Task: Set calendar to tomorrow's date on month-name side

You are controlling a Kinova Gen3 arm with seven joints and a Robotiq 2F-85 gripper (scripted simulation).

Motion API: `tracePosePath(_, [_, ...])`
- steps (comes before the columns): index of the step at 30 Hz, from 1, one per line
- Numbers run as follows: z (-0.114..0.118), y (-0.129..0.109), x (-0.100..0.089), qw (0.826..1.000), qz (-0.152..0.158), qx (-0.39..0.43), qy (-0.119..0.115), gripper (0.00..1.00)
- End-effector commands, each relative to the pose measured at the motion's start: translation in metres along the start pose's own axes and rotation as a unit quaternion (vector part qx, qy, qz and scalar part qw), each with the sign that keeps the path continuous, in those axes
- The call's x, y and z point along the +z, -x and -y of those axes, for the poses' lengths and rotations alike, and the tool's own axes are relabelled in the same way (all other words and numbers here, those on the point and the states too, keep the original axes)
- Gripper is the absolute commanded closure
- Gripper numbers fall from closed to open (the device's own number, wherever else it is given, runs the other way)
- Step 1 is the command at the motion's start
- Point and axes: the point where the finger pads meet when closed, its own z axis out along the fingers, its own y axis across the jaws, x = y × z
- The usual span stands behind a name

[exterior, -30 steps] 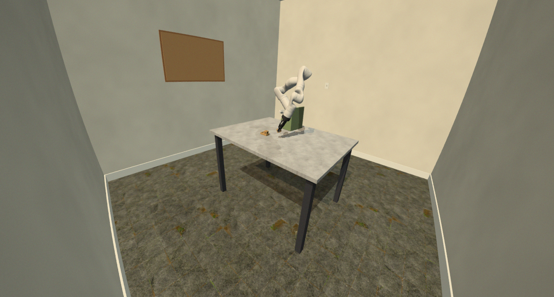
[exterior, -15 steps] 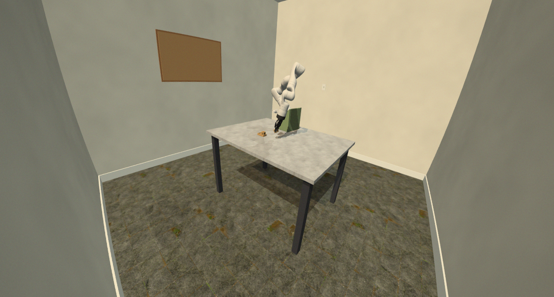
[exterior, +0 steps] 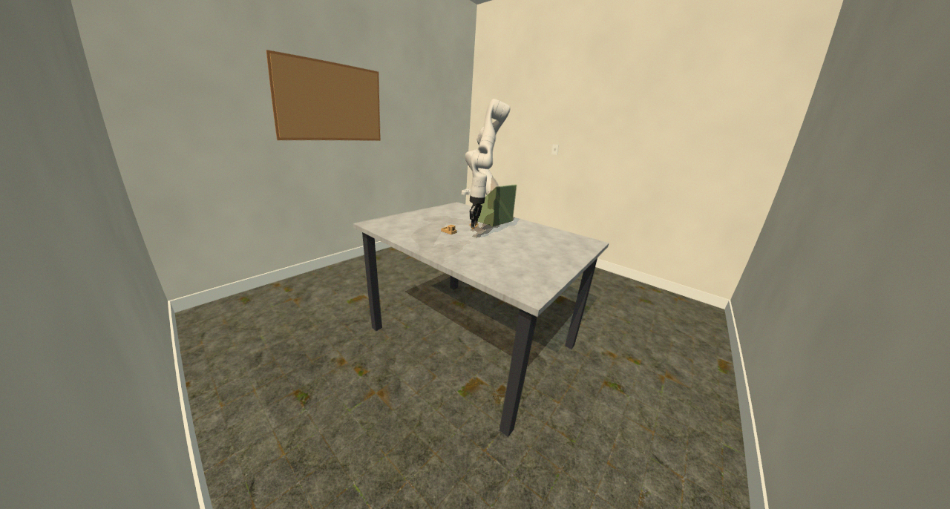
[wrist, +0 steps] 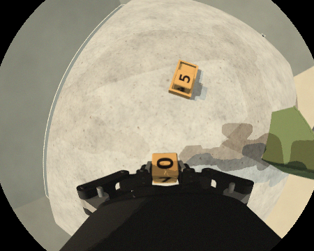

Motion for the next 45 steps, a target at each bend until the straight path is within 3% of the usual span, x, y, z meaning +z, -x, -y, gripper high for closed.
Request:
tracePosePath(1, [0.0013, -0.0055, -0.0052, 1.000, 0.020, 0.015, 0.002, 0.72])
tracePosePath(10, [0.0011, -0.0057, -0.0051, 0.999, 0.036, 0.014, 0.002, 0.72])
tracePosePath(17, [0.0007, -0.0068, -0.0036, 0.994, 0.112, 0.014, 0.004, 0.72])
tracePosePath(19, [0.0007, -0.0068, -0.0036, 0.994, 0.112, 0.014, 0.004, 0.72])
tracePosePath(23, [0.0010, -0.0084, -0.0046, 0.989, 0.149, 0.015, 0.001, 0.72])
tracePosePath(36, [0.0001, -0.0083, -0.0038, 0.984, 0.179, 0.014, 0.002, 0.72])
tracePosePath(45, [0.0001, -0.0101, -0.0031, 0.964, 0.264, 0.013, 0.001, 0.72])
